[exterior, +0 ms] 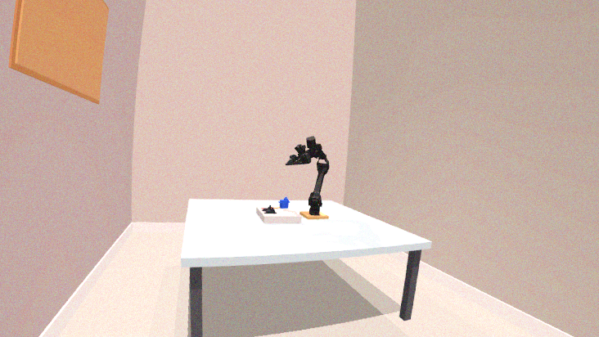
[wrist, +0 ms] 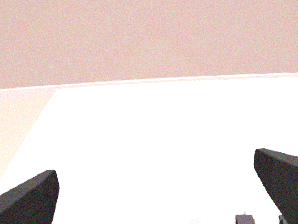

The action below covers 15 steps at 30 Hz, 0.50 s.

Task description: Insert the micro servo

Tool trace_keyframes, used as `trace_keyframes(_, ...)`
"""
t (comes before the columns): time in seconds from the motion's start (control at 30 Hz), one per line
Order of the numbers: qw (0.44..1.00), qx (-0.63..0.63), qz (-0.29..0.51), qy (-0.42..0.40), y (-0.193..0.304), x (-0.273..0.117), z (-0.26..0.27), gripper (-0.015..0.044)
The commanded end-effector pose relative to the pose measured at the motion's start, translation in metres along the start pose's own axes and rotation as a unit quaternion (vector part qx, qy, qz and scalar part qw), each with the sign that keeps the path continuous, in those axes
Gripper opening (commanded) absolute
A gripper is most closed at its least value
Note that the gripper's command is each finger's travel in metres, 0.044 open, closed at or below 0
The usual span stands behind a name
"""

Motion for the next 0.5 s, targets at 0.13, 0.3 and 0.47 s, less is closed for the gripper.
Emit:
trace_keyframes(0.13,0.991,-0.08,0.091,0.065,0.015,0.037,-0.029,0.044)
trace_keyframes(0.3,0.975,-0.12,0.159,0.095,0.026,0.056,-0.056,0.044)
trace_keyframes(0.47,0.956,-0.14,0.231,0.115,0.038,0.071,-0.086,0.044)
Point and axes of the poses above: the point midway between the two fingers, 35 mm back from their tips, its own x axis out along the fingers, its own z axis across the jaws, y = z × x, the point moved 9 cm from there along -x, back along the fingers, and after that the axes turned 4 degrees about -x, right-handed, at the moved point
